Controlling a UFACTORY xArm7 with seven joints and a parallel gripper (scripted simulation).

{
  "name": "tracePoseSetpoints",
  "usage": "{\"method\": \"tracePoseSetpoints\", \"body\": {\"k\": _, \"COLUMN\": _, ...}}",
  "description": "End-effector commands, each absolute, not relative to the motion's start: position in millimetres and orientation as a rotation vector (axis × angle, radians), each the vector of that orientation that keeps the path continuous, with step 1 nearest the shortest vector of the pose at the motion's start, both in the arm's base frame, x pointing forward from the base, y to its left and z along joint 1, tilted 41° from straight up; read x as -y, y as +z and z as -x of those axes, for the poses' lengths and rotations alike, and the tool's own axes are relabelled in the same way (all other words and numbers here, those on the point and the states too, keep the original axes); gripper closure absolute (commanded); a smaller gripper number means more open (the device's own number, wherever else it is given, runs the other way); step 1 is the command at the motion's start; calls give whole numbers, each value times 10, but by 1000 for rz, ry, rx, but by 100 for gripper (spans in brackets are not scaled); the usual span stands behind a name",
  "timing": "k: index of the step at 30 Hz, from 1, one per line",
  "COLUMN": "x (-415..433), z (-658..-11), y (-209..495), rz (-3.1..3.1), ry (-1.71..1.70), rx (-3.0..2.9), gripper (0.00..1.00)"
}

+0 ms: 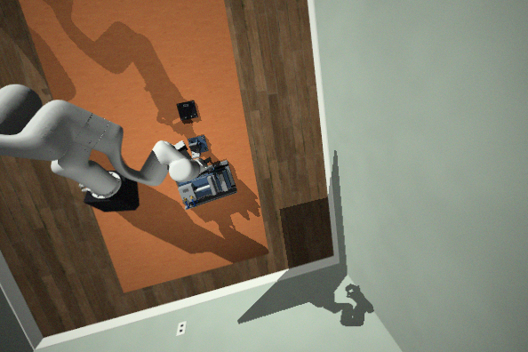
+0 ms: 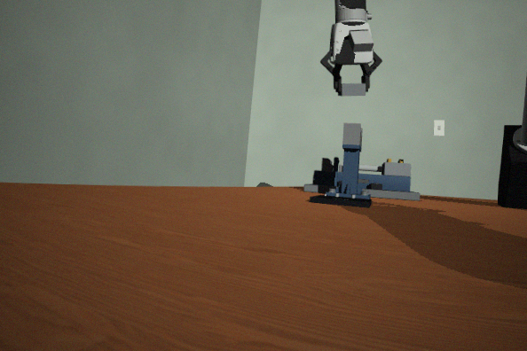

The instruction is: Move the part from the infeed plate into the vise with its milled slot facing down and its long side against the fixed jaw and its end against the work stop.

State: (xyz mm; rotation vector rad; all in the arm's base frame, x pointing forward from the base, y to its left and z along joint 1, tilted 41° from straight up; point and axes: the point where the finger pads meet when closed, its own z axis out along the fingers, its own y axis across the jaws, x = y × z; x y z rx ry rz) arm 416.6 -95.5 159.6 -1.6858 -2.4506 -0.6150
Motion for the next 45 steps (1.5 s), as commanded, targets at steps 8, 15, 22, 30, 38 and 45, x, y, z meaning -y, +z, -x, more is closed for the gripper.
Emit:
{"method": "tracePoseSetpoints", "body": {"k": 8, "x": 709, "z": -4094, "y": 1640, "rz": 1789, "ry": -719, "rx": 2207, "gripper": 100}}
{"method": "tracePoseSetpoints", "body": {"k": 15, "x": 572, "z": -4066, "y": 1675, "rz": 1825, "ry": -765, "rx": 2083, "gripper": 100}}
{"method": "tracePoseSetpoints", "body": {"k": 22, "x": 470, "z": -4049, "y": 1710, "rz": 1846, "ry": -797, "rx": 1990, "gripper": 100}}
{"method": "tracePoseSetpoints", "body": {"k": 30, "x": 409, "z": -4041, "y": 1734, "rz": 1856, "ry": -815, "rx": 1934, "gripper": 100}}
{"method": "tracePoseSetpoints", "body": {"k": 38, "x": 359, "z": -4035, "y": 1755, "rz": 1863, "ry": -829, "rx": 1888, "gripper": 100}}
{"method": "tracePoseSetpoints", "body": {"k": 45, "x": 343, "z": -4033, "y": 1763, "rz": 1866, "ry": -833, "rx": 1873, "gripper": 100}}
